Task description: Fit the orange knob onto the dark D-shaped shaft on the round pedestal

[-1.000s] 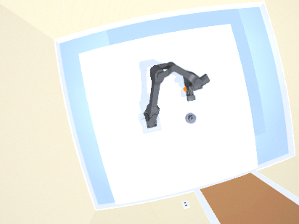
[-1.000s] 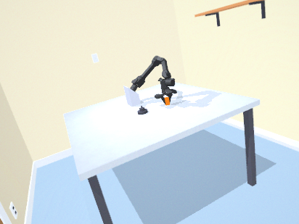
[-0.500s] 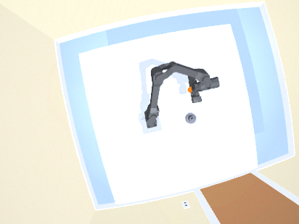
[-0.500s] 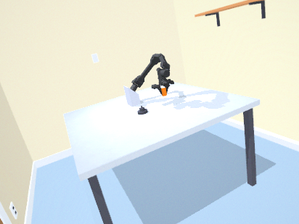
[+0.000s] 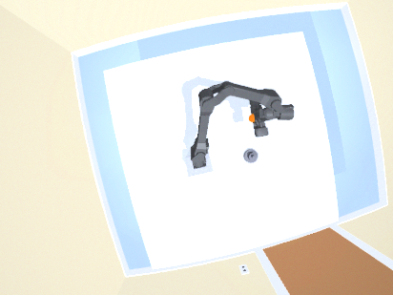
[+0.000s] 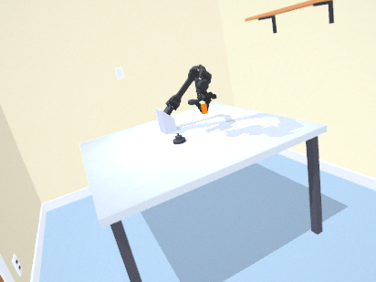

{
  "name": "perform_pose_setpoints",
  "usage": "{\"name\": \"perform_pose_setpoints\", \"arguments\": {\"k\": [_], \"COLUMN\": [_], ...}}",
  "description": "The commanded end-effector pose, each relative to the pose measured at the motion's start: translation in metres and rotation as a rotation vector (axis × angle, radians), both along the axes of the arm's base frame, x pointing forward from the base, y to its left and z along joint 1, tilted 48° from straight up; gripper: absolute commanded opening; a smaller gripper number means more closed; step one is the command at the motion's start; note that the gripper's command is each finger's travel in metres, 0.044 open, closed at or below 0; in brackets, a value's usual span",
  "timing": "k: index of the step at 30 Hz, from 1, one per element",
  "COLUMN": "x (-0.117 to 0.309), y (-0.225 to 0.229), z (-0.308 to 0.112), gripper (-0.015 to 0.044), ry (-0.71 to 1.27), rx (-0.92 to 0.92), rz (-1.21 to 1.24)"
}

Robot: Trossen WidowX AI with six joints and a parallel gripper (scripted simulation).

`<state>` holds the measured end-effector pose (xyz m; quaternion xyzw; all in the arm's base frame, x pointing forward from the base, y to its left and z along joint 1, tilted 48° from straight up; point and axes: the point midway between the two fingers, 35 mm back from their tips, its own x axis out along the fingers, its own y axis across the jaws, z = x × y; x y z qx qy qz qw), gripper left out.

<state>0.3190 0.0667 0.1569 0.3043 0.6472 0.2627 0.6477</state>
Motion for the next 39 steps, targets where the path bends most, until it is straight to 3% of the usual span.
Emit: {"name": "perform_pose_setpoints", "arguments": {"k": [1, 39], "x": [0.004, 0.012], "y": [-0.008, -0.070], "z": [-0.009, -0.116], "gripper": [0.0000, 0.0000], "ry": [-0.002, -0.002], "rx": [-0.001, -0.014], "rz": [-0.006, -0.008]}}
